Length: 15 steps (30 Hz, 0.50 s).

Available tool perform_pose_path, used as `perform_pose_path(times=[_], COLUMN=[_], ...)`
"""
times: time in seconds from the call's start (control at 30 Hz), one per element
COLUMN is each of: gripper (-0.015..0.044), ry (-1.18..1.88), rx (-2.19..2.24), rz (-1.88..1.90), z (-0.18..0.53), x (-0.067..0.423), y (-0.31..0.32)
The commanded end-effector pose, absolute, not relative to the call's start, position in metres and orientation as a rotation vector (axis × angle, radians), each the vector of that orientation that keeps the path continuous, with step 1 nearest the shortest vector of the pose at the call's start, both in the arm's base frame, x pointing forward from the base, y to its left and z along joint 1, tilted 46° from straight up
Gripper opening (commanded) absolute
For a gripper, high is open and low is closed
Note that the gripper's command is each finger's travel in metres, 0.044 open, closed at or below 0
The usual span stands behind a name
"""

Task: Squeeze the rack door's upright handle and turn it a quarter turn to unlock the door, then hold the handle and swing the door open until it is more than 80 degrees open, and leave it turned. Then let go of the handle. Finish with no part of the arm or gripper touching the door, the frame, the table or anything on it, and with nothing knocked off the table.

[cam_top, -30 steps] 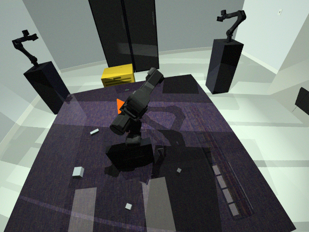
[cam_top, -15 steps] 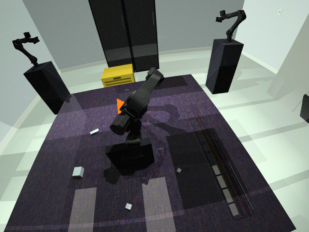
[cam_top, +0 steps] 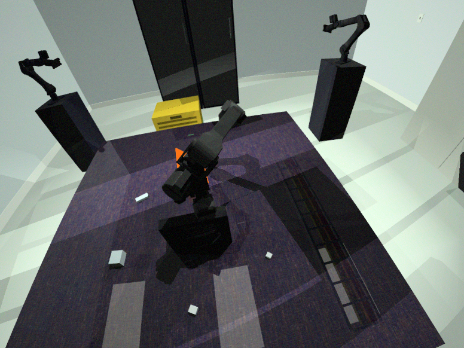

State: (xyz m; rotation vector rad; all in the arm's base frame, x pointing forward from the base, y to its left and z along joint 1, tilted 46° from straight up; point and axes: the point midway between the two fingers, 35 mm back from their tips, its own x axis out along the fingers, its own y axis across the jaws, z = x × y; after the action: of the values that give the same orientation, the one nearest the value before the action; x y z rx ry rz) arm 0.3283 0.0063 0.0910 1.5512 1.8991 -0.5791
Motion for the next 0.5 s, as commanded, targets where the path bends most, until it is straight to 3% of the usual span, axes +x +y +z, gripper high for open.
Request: perform_pose_path(times=[0.0, 0.47], gripper=[0.001, 0.001], ry=[1.894, 1.878], rx=[1.49, 1.327], rz=[-0.485, -0.241], z=[0.089, 0.081], x=[0.325, 0.31], y=[0.004, -0.006])
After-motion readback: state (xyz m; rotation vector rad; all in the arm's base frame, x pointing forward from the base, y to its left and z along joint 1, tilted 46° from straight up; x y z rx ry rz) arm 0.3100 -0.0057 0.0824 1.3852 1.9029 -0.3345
